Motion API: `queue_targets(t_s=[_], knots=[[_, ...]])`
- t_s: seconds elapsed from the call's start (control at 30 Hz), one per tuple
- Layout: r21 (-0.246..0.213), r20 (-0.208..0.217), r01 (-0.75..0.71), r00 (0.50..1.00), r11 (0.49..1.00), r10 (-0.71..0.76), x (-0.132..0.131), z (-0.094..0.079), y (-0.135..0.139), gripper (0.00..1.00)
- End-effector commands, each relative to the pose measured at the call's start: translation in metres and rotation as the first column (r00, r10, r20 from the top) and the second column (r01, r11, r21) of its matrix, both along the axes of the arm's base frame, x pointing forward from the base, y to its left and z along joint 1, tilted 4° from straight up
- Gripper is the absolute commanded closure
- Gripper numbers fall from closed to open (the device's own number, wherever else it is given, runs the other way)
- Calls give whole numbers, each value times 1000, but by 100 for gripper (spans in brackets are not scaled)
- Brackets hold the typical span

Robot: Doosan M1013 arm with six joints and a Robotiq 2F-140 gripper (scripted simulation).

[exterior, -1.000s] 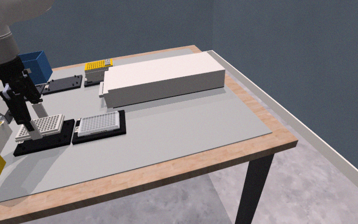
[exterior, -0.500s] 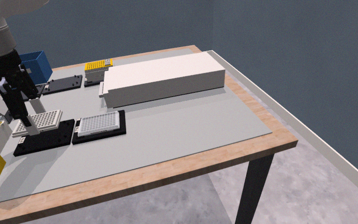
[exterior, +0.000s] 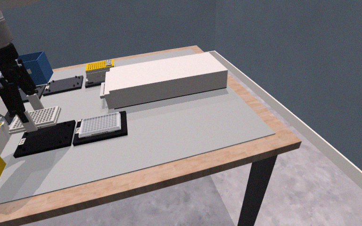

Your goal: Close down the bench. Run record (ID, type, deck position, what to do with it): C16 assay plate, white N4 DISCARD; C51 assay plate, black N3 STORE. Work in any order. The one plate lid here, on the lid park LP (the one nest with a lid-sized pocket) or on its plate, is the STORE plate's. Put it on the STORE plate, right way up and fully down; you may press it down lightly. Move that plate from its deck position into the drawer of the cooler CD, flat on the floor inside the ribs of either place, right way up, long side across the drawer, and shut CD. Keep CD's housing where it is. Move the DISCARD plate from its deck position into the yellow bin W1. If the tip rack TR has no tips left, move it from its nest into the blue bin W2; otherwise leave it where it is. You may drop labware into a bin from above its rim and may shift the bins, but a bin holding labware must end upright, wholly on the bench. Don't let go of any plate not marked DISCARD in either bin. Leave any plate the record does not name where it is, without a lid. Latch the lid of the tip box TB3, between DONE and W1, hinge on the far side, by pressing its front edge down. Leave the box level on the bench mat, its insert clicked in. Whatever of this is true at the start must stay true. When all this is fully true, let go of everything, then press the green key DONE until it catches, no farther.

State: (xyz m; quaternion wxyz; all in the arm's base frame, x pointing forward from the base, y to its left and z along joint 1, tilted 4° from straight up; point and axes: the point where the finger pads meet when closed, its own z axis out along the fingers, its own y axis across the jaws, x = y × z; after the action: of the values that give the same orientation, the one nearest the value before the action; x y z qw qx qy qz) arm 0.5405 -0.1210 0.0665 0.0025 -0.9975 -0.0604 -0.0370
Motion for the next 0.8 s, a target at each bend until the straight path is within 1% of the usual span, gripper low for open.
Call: queue_targets(t_s=[0.0,0.17,0.67,0.77], knots=[[0,0,0,1000,1000,0,0,5,0,100],[0,0,0,1000,1000,0,-1,9,0,100],[0,0,0,1000,1000,0,-2,29,0,100],[0,0,0,1000,1000,0,-2,30,0,100]])
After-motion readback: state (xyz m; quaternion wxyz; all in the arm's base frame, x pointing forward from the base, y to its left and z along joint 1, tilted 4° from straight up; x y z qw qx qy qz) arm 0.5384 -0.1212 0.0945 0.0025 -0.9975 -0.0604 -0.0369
